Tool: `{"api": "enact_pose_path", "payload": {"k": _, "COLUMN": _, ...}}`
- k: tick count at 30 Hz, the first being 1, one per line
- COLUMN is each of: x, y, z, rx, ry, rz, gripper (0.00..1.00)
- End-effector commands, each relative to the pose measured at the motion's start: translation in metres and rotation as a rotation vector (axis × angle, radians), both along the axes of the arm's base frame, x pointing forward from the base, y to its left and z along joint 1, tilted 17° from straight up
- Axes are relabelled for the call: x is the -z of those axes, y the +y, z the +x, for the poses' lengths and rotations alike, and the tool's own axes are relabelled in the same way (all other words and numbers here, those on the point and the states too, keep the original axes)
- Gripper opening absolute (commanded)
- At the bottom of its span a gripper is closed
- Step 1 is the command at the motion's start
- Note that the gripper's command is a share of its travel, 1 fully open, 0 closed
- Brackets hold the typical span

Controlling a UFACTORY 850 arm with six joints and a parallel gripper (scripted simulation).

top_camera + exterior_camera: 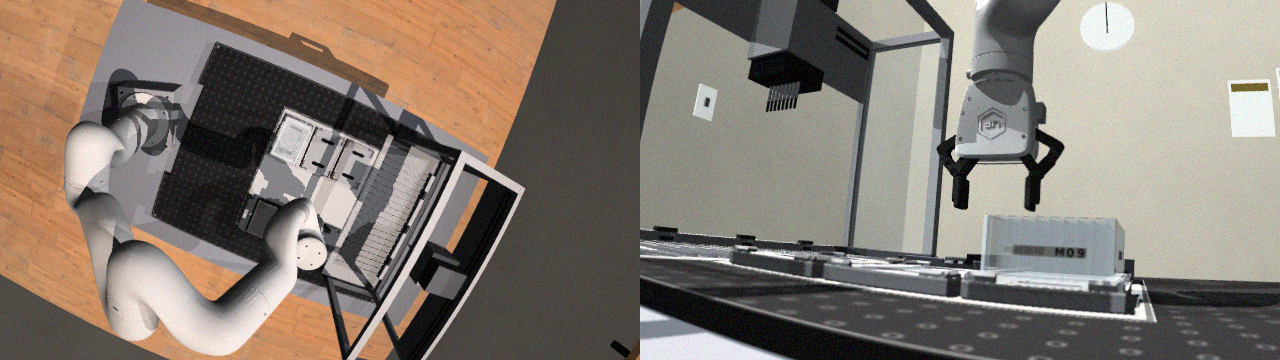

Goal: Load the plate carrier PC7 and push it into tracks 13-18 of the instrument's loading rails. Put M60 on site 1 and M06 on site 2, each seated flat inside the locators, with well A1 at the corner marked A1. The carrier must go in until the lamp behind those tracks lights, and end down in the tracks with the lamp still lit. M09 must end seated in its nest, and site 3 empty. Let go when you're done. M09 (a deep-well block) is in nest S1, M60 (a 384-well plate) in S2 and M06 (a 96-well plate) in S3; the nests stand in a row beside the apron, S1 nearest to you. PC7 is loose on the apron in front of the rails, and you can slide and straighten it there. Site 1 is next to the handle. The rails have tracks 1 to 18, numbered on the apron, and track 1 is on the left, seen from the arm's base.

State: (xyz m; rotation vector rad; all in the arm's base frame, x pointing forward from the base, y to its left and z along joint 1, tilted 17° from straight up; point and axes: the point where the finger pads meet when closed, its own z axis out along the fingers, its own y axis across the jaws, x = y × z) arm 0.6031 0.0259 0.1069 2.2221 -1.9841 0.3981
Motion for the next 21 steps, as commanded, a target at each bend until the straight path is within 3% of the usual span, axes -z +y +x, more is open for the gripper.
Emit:
{"api": "enact_pose_path", "payload": {"k": 1, "x": -0.008, "y": 0.002, "z": 0.000, "rx": 0.000, "ry": -0.003, "rz": 0.001, "gripper": 1.00}}
{"api": "enact_pose_path", "payload": {"k": 21, "x": -0.037, "y": 0.011, "z": -0.003, "rx": 0.000, "ry": -0.003, "rz": 0.001, "gripper": 1.00}}
